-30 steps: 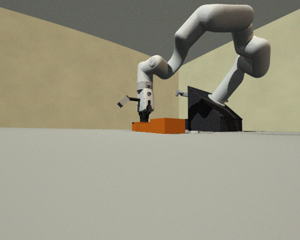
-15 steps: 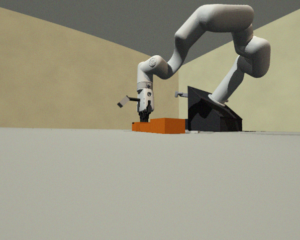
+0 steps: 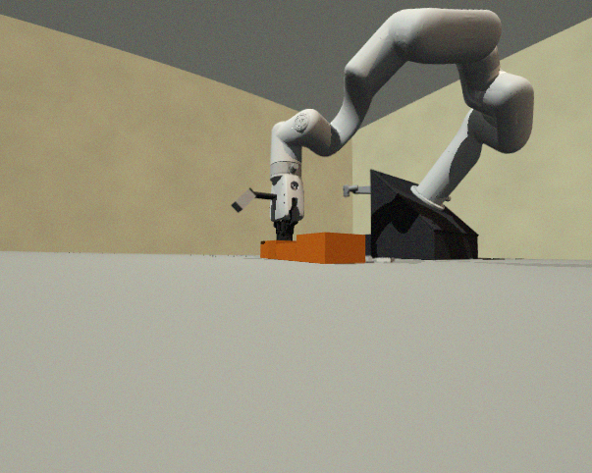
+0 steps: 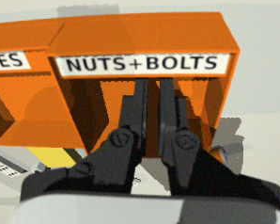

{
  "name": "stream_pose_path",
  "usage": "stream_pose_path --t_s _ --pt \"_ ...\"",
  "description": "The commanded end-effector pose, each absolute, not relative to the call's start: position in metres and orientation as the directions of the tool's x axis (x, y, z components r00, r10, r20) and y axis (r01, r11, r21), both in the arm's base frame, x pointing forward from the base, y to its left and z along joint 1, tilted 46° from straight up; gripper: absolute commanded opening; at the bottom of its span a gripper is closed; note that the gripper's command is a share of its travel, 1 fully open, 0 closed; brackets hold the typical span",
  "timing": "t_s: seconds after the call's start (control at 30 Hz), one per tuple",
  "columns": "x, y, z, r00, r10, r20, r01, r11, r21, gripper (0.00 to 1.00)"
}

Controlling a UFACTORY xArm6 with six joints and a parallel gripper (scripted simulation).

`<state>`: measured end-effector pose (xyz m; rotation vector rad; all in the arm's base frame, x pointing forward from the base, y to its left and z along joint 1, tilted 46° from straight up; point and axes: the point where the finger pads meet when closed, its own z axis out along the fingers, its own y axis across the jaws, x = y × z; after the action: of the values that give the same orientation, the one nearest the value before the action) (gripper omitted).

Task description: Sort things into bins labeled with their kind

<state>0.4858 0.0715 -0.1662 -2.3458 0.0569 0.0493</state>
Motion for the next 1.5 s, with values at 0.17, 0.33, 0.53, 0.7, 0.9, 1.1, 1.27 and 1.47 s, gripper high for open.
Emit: stream_pose_path --t_s 0.17,0.33,0.53,0.7,0.9,1.1,1.27,1.47 --pt "0.487 0.070 -0.165 0.998 -0.028 -0.050 -0.055 -0.700 -0.712 0.07" --pt "0.487 0.068 -0.164 0.998 -0.028 -0.050 -0.055 -0.700 -0.712 0.07" --pt "0.488 0.064 -0.159 0.998 -0.028 -0.050 -0.055 -0.700 -0.712 0.07" --pt "0.488 0.059 -0.154 0.998 -0.028 -0.050 -0.055 -0.700 -0.712 0.07" --pt "0.488 0.054 -0.149 0.998 -0.028 -0.050 -0.055 -0.700 -0.712 0.07" --pt "0.488 0.049 -0.145 0.998 -0.028 -0.050 -0.055 -0.700 -0.712 0.07" --pt "0.488 0.037 -0.133 0.998 -0.028 -0.050 -0.055 -0.700 -0.712 0.07" --pt "0.488 0.028 -0.124 0.998 -0.028 -0.050 -0.055 -0.700 -0.712 0.07"
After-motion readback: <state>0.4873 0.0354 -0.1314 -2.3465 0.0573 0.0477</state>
